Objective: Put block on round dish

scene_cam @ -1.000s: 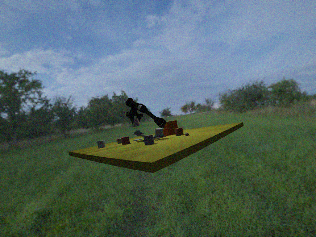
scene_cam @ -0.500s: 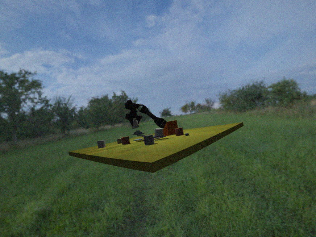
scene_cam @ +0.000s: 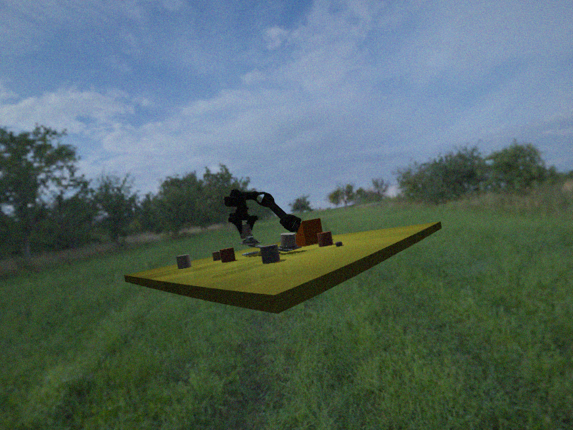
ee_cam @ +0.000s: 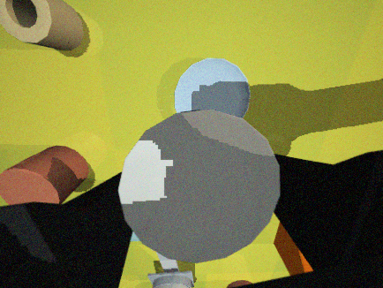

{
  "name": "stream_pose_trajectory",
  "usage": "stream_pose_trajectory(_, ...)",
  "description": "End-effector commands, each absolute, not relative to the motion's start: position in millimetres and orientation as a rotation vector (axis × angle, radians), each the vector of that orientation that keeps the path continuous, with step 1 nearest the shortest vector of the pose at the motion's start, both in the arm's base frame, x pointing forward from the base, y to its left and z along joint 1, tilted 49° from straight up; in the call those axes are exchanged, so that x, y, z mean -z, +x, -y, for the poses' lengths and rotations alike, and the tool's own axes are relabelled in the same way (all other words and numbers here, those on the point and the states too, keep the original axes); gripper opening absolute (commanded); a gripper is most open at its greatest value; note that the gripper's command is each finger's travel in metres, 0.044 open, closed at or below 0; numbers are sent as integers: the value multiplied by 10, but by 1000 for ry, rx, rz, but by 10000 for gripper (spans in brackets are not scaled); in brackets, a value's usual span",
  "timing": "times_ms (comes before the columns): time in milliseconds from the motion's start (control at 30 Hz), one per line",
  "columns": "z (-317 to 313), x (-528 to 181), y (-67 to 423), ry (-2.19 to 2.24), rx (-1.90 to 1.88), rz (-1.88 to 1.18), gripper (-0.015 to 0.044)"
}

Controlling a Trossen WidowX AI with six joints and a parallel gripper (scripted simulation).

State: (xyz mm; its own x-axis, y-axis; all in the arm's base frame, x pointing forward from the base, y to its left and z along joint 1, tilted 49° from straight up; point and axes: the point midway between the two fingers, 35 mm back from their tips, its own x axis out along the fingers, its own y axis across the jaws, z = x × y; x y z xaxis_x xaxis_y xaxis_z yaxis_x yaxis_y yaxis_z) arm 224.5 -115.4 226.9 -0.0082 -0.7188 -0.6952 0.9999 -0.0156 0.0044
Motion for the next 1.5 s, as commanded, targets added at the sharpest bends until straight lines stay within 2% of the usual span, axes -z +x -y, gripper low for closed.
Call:
stream_pose_trajectory(0,1239,-2303,2120,616,1502,-594,0)
stream_pose_trajectory(1000,1683,-2443,890,576,1597,-545,0)
stream_pose_trajectory(1467,1865,-2282,853,578,1601,-545,0)
